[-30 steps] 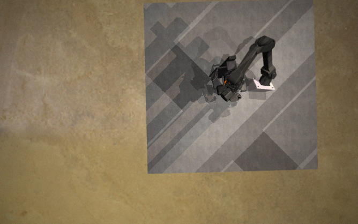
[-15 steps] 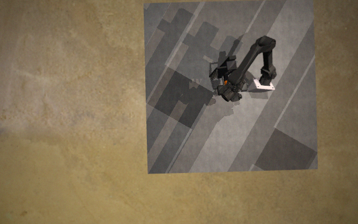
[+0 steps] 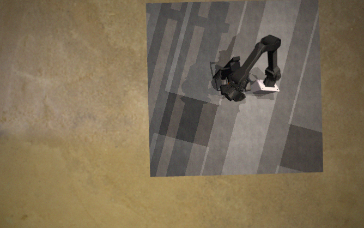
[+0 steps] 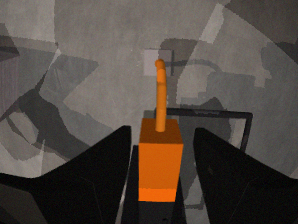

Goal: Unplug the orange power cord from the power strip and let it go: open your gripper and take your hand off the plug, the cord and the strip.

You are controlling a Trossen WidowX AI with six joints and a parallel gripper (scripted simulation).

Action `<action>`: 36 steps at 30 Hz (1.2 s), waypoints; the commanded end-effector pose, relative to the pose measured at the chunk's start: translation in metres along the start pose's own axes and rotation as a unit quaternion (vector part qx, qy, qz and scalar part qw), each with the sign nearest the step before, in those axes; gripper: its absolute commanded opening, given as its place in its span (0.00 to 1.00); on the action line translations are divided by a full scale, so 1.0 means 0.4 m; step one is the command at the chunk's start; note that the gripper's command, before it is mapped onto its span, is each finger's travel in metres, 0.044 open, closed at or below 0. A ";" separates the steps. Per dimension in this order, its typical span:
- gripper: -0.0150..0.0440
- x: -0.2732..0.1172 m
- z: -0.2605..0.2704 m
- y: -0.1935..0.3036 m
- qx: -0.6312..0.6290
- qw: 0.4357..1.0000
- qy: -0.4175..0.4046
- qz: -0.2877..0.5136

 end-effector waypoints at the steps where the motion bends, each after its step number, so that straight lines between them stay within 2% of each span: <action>1: 0.53 -0.002 0.003 0.023 -0.002 1.000 0.002 0.002; 28: 0.53 0.028 0.007 0.059 -0.002 1.000 0.002 0.003; 32: 0.35 0.021 0.005 0.058 0.002 1.000 0.001 0.000; 36: 0.30 0.021 0.005 0.058 0.002 1.000 0.001 0.000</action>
Point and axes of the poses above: the point midway between the two fingers, 35 mm back from their tips, its own x axis out along the fingers, its own z axis across the jaws, y = z × x, the point moved 1 cm from there along -x, back along the fingers, and after that the axes turned 5 degrees about -x, right-handed, at the moved point
